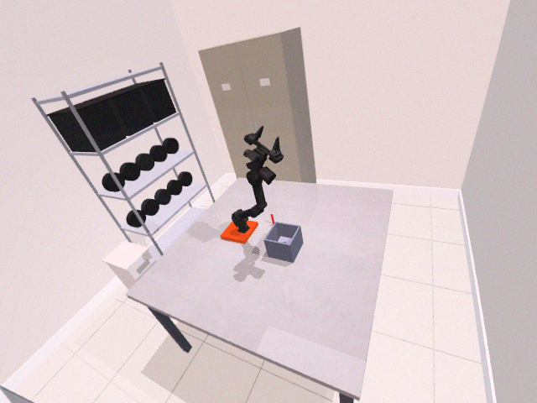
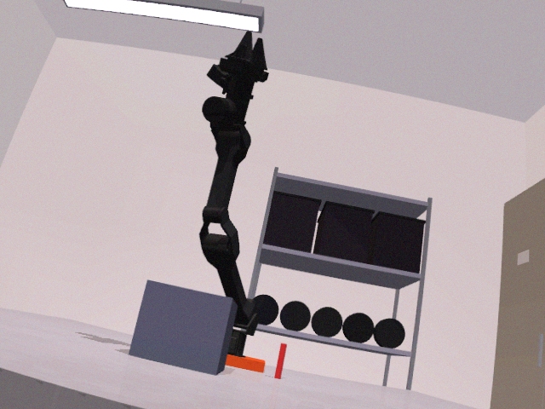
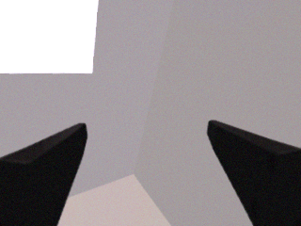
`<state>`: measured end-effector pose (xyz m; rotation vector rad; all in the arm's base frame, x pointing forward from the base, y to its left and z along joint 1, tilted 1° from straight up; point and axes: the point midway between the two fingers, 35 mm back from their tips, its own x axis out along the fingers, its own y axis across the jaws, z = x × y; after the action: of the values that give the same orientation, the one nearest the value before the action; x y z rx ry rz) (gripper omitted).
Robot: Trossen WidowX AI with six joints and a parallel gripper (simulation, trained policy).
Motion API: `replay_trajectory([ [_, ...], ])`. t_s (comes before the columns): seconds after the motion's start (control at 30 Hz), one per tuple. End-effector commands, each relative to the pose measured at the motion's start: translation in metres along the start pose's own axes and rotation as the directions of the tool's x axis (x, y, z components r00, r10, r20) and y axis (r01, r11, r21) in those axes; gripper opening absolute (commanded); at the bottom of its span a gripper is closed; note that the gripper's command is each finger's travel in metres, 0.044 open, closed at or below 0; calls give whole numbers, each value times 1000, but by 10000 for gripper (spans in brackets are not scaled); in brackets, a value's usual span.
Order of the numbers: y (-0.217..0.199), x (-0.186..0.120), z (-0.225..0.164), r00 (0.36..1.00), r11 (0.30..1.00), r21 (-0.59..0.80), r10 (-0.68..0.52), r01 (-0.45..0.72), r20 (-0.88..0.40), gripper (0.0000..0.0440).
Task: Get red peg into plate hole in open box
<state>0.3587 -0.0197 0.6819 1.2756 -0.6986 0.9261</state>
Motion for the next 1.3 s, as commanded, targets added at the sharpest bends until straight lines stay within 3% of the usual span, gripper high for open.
replay_trajectory([
  [0.0, 9, -2, 6, 1000, 1000, 4, 26, -26, 14, 425],
  [0.27, 109, -33, 53, 960, 959, 71, 269, -275, 79, 440],
  [0.53, 215, -79, 47, 868, 865, 90, 497, -494, -10, 440],
  [0.9, 311, -143, -34, 705, 760, 103, 637, -641, -312, 440],
  [1.27, 330, -195, -148, 546, 789, 149, 534, -596, -646, 440],
])
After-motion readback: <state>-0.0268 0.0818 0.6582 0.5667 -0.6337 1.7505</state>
